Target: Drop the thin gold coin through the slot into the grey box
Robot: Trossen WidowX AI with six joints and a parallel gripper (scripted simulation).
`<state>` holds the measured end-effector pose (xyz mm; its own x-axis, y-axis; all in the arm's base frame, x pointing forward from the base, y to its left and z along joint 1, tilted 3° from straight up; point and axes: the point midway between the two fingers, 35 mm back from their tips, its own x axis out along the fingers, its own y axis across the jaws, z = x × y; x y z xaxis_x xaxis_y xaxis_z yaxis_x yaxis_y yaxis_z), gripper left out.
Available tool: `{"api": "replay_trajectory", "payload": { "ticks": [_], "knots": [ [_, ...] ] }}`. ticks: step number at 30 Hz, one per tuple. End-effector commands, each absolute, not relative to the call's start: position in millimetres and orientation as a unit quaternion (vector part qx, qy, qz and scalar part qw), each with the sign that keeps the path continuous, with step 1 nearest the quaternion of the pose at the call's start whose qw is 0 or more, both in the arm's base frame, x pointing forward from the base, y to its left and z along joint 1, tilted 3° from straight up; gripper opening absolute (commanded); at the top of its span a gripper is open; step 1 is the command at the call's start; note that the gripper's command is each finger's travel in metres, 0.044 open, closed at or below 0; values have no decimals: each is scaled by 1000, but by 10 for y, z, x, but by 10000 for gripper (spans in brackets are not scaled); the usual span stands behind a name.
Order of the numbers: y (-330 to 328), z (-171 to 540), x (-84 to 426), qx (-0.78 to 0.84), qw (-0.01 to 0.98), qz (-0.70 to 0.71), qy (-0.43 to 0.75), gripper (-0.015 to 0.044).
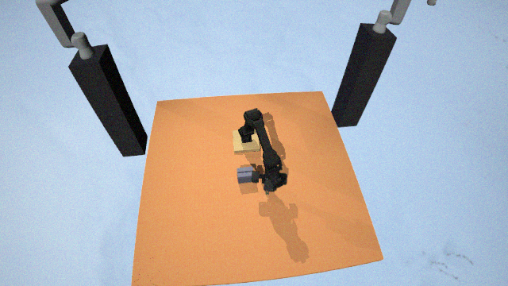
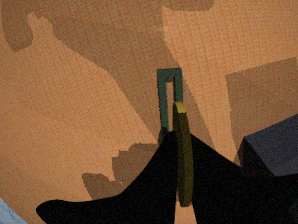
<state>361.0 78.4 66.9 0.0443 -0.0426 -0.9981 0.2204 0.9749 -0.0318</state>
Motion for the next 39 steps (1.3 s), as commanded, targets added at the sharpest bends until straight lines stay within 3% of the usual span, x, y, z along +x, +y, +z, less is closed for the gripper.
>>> {"api": "replay_trajectory", "payload": {
  "ticks": [1, 22, 39],
  "knots": [
    [794, 826, 3606, 67, 722, -90, 683, 0],
    [801, 1255, 3546, 69, 722, -92, 683, 0],
    [776, 1266, 3549, 266, 674, -278, 630, 0]
  ]
}}
